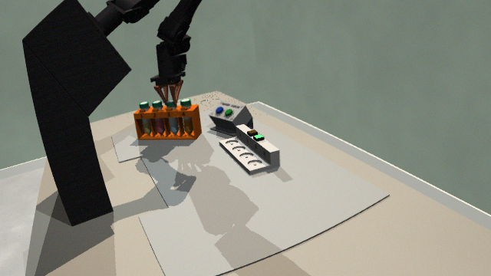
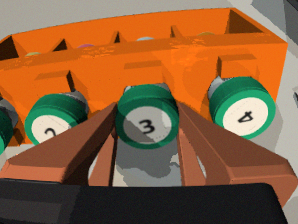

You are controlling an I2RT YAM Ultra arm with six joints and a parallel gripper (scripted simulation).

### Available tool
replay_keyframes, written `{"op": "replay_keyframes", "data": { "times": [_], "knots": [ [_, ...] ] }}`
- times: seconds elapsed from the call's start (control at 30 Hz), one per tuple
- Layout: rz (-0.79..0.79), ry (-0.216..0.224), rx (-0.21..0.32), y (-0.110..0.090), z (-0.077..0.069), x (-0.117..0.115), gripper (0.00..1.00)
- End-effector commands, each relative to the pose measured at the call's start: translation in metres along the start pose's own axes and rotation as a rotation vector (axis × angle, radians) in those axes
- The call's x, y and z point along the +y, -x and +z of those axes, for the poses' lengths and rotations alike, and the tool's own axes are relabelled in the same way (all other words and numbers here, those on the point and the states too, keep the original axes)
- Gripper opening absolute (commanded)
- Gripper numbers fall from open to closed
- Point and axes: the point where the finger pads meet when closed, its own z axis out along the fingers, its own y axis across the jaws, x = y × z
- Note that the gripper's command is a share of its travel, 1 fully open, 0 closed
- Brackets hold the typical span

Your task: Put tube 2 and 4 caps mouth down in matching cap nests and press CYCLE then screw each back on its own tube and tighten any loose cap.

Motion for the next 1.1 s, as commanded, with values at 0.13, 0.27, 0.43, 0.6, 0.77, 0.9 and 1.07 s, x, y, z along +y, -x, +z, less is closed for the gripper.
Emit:
{"op": "replay_keyframes", "data": {
  "times": [0.13,0.27,0.43,0.6,0.77,0.9,1.07],
  "knots": [
    [0.118,0.008,-0.009,0.0031,-0.0016,0.0015,0.0],
    [0.198,0.008,-0.008,0.0031,-0.0016,0.0015,0.0],
    [0.258,0.009,-0.008,0.0031,-0.0016,0.0015,0.0],
    [0.358,0.009,-0.008,0.0031,-0.0015,0.0015,0.0],
    [0.458,0.009,-0.007,0.0031,-0.0015,0.0014,0.0],
    [0.487,0.01,-0.007,0.0031,-0.0015,0.0014,0.0],
    [0.487,0.01,-0.007,0.0031,-0.0015,0.0015,0.0]
  ]
}}
